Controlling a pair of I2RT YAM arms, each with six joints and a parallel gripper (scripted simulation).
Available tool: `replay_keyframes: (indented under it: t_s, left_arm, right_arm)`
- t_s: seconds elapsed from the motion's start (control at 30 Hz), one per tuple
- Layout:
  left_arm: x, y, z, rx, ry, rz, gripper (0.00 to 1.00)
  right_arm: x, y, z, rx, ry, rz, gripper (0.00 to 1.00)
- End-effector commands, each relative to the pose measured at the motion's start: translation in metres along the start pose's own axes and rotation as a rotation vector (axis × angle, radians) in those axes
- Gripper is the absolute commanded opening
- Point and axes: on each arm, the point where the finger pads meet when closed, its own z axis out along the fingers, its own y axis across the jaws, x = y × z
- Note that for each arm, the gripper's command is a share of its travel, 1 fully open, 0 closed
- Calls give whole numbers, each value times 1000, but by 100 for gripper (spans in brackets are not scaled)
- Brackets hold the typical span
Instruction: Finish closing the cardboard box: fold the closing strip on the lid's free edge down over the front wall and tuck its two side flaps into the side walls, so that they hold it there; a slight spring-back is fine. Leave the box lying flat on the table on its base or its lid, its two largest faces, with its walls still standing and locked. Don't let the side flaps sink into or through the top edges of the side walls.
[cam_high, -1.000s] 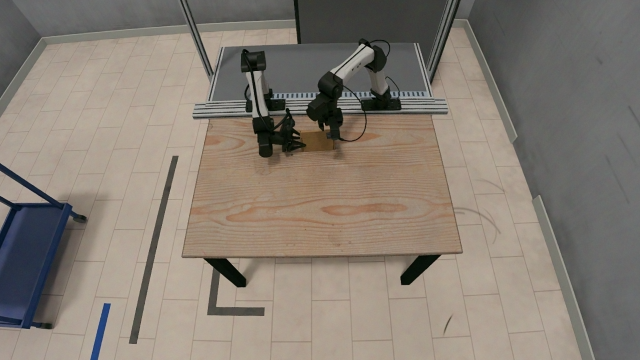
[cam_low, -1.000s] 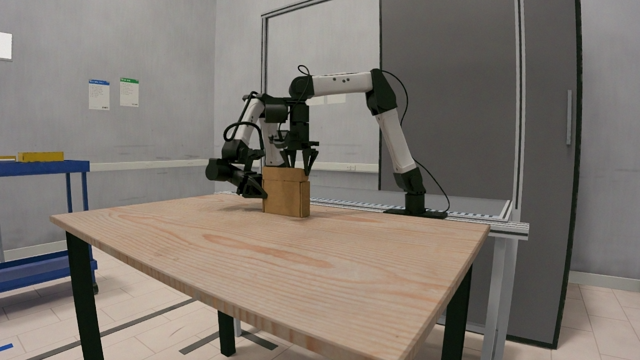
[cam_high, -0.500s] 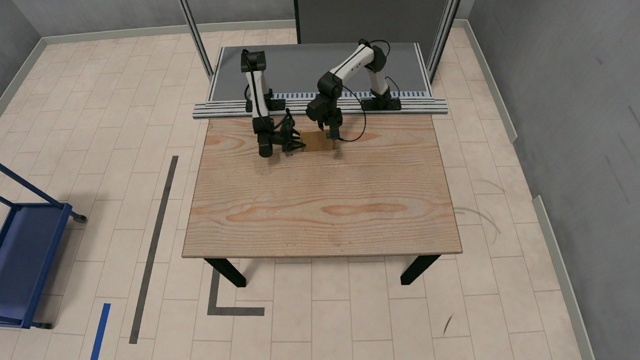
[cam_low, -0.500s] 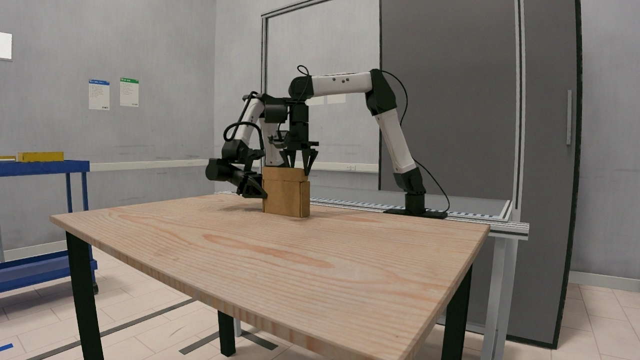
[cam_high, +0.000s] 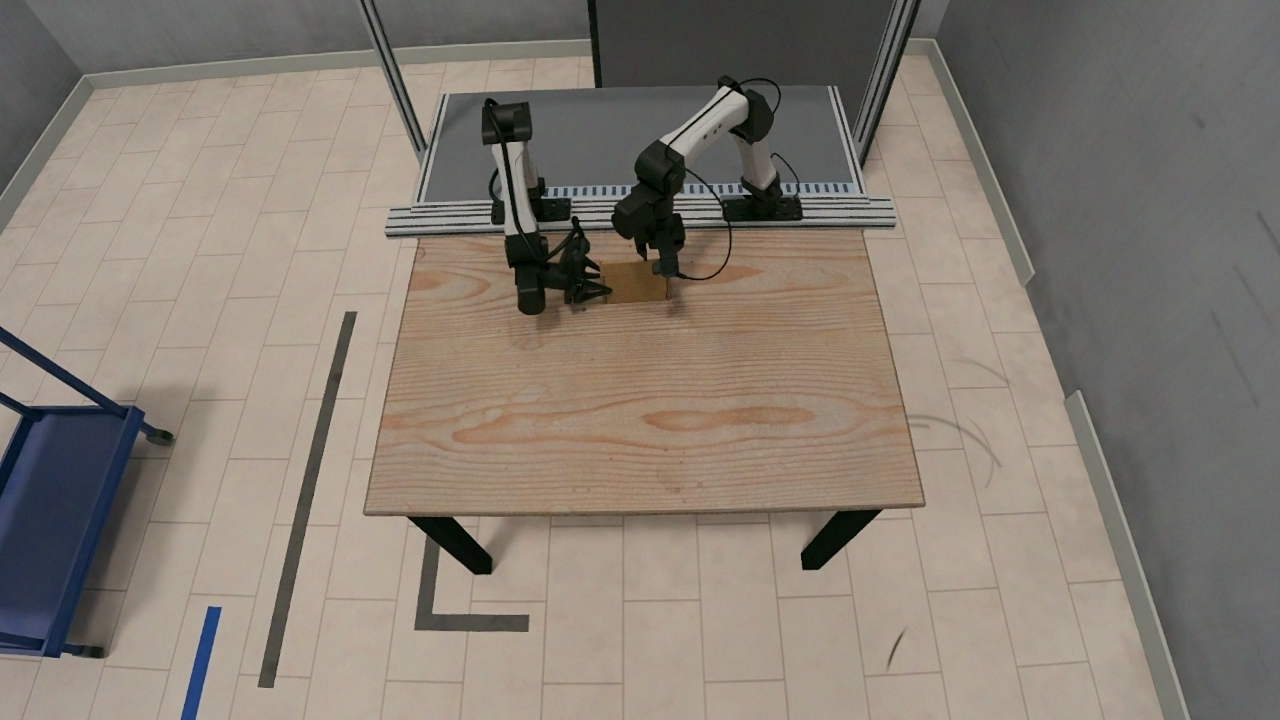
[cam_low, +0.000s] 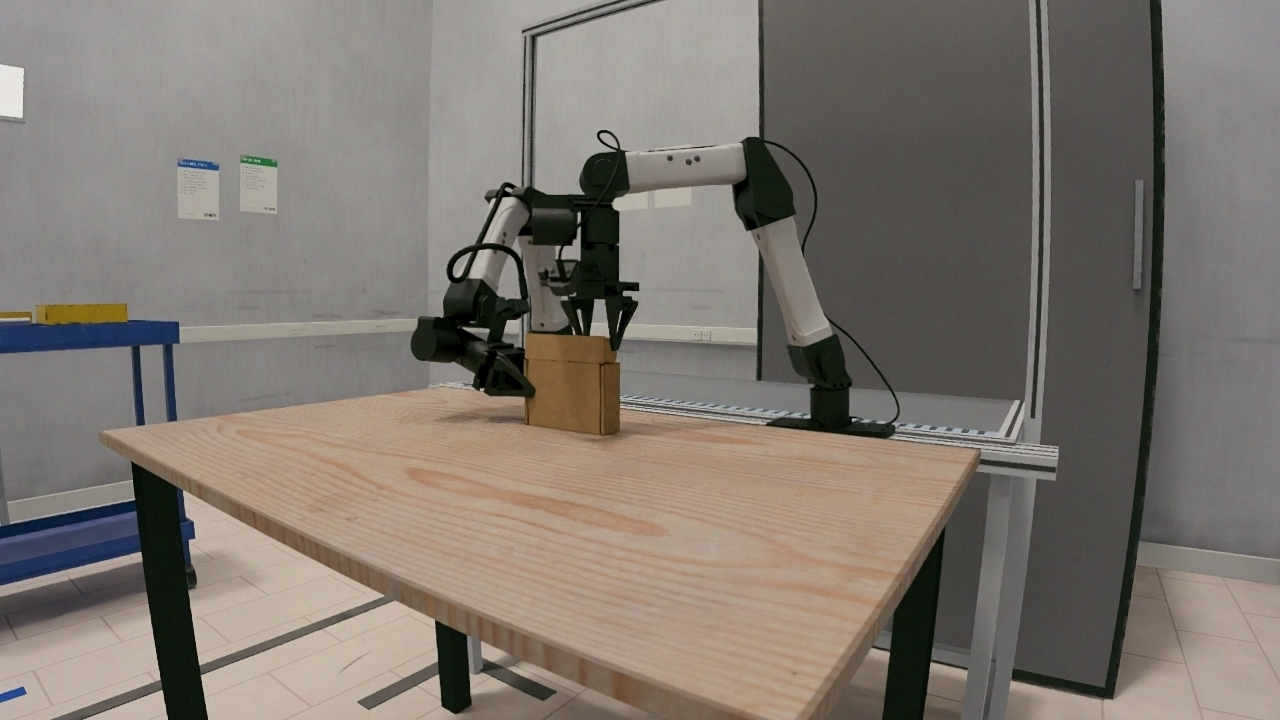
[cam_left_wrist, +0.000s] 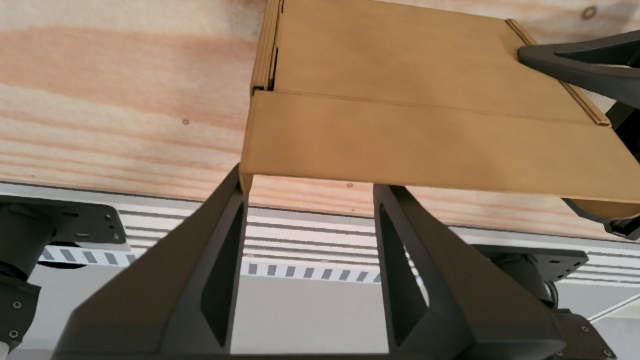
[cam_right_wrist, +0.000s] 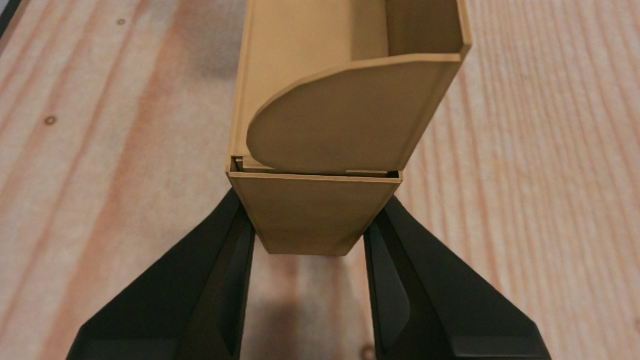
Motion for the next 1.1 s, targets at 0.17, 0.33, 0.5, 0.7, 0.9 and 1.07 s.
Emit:
replay_keyframes:
  t_s: [0.17,0.33,0.5,0.7,0.9,1.07]
  left_arm:
    - [5,3,-3,3,-15,-6,54]
    - [4,5,-4,1,-13,-13,54]
    - [9,4,-4,3,-15,-6,54]
    - [6,1,-3,7,-10,-5,58]
    - [6,1,-3,7,-10,-5,66]
    - [6,1,-3,7,-10,-5,76]
  right_arm:
    - [-1,-2,-2,10,1,-5,45]
    - [-1,-2,-2,10,1,-5,45]
    - [-1,-2,-2,10,1,-5,45]
    - [-1,-2,-2,10,1,-5,45]
    - [-1,-2,-2,10,1,-5,45]
    - [-1,-2,-2,10,1,-5,45]
